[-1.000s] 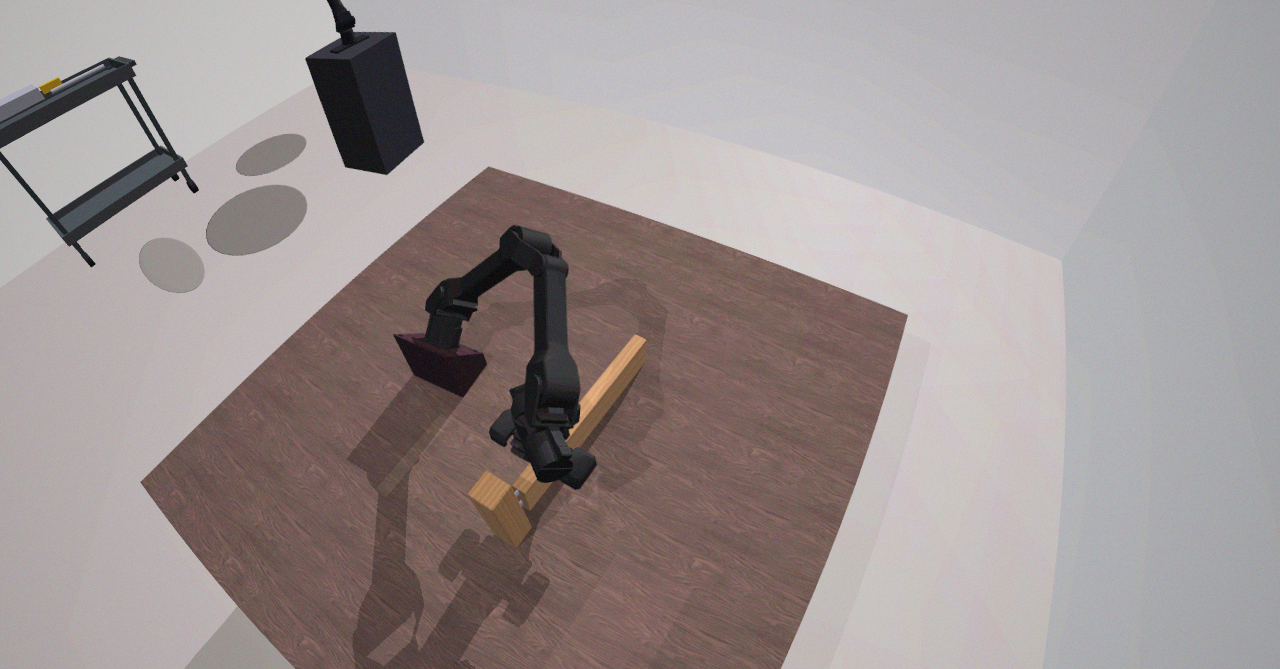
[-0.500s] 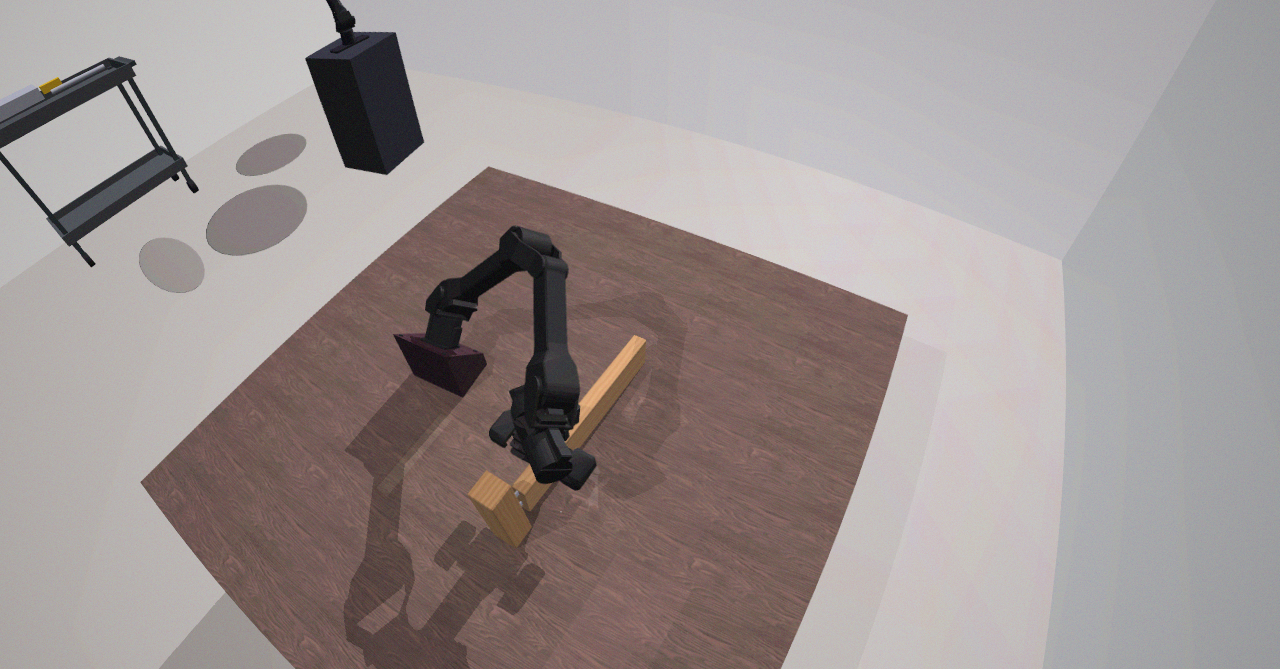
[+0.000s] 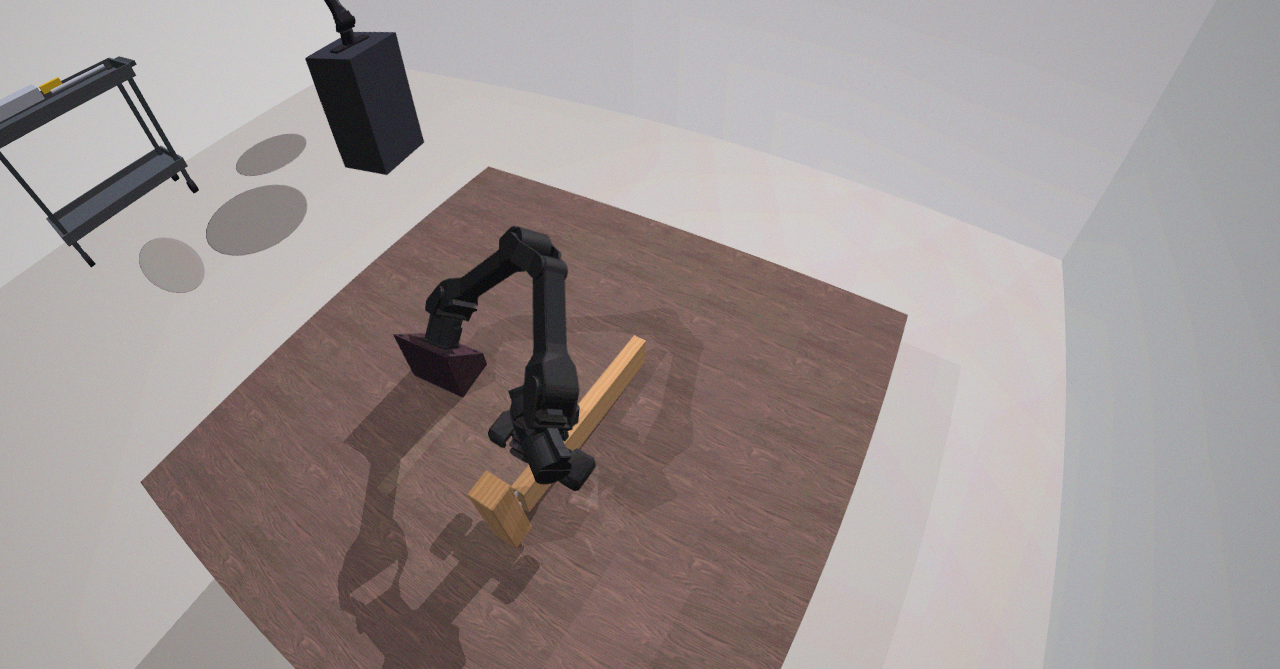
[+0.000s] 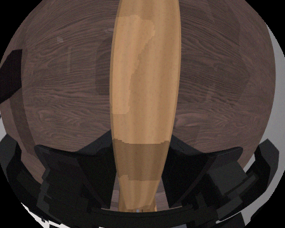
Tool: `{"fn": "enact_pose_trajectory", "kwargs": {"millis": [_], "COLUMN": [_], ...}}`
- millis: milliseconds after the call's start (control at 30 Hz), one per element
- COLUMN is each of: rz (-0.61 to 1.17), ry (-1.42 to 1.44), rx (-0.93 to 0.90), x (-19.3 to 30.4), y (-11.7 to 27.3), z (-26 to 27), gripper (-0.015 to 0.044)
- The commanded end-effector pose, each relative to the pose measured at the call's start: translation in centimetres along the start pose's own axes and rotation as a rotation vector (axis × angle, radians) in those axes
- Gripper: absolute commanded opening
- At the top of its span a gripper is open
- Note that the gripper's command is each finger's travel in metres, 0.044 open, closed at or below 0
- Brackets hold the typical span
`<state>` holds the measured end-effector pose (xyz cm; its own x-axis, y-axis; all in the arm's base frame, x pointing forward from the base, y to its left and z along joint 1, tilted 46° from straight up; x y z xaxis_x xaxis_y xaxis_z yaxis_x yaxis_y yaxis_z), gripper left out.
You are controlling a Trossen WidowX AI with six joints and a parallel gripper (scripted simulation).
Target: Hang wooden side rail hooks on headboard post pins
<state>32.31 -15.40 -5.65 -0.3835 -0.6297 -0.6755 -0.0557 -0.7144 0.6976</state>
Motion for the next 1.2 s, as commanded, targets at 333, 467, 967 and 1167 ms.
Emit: {"fn": "enact_pose_trajectory", "kwargs": {"millis": [333, 467, 967, 1167], "rz": [0.001, 0.001, 0.002, 0.002], "ry": [0.005, 0.005, 0.005, 0.005], "rx": [0.011, 0.011, 0.011, 0.011], "x": [0.27, 0.31, 0.49, 0.52], "y": [0.38, 0.42, 0.32, 0.35], "z": [-0.24, -0.24, -0.21, -0.27], "gripper": [0.0000, 0.0000, 0.0000, 0.0000]}}
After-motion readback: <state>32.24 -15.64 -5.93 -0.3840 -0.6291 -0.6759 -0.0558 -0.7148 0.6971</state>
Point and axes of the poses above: the point midway between the two fingers, 35 mm back from their tips, its own y axis back along the fingers, its own z axis across the jaws, x = y × z, the point moved 6 cm from there along y, back along the fingers, and after that the axes turned 14 degrees about -y, right-handed, at the moved point
